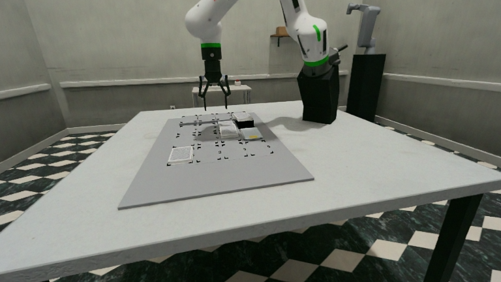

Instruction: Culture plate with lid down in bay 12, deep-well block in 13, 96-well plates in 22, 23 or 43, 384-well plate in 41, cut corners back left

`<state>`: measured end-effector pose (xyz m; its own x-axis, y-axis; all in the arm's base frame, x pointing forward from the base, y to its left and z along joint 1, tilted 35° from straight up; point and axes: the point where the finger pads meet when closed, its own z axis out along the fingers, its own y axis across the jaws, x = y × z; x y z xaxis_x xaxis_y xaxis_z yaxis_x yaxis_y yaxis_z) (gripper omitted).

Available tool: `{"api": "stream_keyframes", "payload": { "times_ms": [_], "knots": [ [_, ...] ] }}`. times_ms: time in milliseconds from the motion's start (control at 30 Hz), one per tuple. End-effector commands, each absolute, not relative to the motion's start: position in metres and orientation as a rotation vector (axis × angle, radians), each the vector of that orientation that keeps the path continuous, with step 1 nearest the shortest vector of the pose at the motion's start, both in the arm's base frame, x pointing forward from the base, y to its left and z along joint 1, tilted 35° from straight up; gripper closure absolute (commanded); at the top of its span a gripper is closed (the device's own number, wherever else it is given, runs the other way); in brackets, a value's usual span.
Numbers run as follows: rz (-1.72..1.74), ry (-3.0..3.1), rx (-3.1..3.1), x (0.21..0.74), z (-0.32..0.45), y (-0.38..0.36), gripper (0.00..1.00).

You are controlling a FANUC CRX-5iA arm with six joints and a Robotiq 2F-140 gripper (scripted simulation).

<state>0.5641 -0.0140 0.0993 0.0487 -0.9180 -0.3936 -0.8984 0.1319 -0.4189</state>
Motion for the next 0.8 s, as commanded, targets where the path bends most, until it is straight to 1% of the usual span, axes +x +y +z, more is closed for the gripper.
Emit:
{"api": "stream_keyframes", "payload": {
  "times_ms": [0,300,333,767],
  "knots": [
    [-0.047,1.832,-1.745,0.564,0.1,-0.015,0.3],
    [-0.047,1.831,-1.745,0.564,0.1,-0.015,0.3],
    [-0.047,1.832,-1.745,0.561,0.099,-0.013,0.0],
    [-0.047,1.832,-1.745,0.522,0.085,0.003,0.0]
  ]
}}
